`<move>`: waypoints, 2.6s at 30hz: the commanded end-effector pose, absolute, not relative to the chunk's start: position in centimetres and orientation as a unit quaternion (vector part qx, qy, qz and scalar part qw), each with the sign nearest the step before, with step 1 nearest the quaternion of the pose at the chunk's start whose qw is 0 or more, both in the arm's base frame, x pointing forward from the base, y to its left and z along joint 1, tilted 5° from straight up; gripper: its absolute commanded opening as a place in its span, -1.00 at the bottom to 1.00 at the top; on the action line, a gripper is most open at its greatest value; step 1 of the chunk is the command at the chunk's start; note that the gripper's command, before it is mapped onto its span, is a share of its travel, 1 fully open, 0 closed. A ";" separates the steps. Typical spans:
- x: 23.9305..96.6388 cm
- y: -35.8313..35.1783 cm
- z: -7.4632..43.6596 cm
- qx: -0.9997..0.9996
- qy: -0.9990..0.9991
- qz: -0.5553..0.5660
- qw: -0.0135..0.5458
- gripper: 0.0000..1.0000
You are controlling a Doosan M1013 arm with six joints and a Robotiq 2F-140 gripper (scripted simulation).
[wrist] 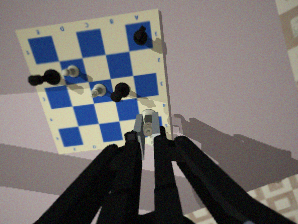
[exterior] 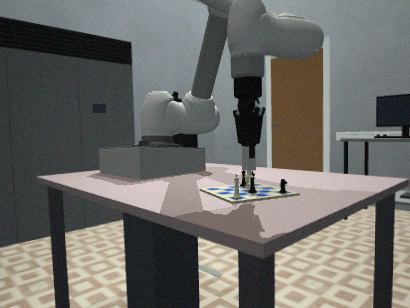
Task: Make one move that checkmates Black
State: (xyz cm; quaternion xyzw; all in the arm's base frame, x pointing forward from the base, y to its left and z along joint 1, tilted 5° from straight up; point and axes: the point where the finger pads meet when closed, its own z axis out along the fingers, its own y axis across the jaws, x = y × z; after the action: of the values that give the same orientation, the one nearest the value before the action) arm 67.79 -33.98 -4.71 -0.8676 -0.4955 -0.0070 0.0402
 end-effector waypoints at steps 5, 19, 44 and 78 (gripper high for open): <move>67.7 -33.8 -7.5 -0.868 -0.496 -0.007 0.040 -1.00; 67.7 -33.6 -9.4 -0.868 -0.496 -0.007 0.040 -1.00; 67.7 -33.6 -9.4 -0.868 -0.496 -0.007 0.040 -1.00; 67.7 -33.6 -9.8 -0.868 -0.496 -0.007 0.040 -1.00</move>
State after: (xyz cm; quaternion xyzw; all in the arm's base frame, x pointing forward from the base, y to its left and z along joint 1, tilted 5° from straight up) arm 67.66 -33.60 -9.79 -0.8676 -0.4955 -0.0070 0.0402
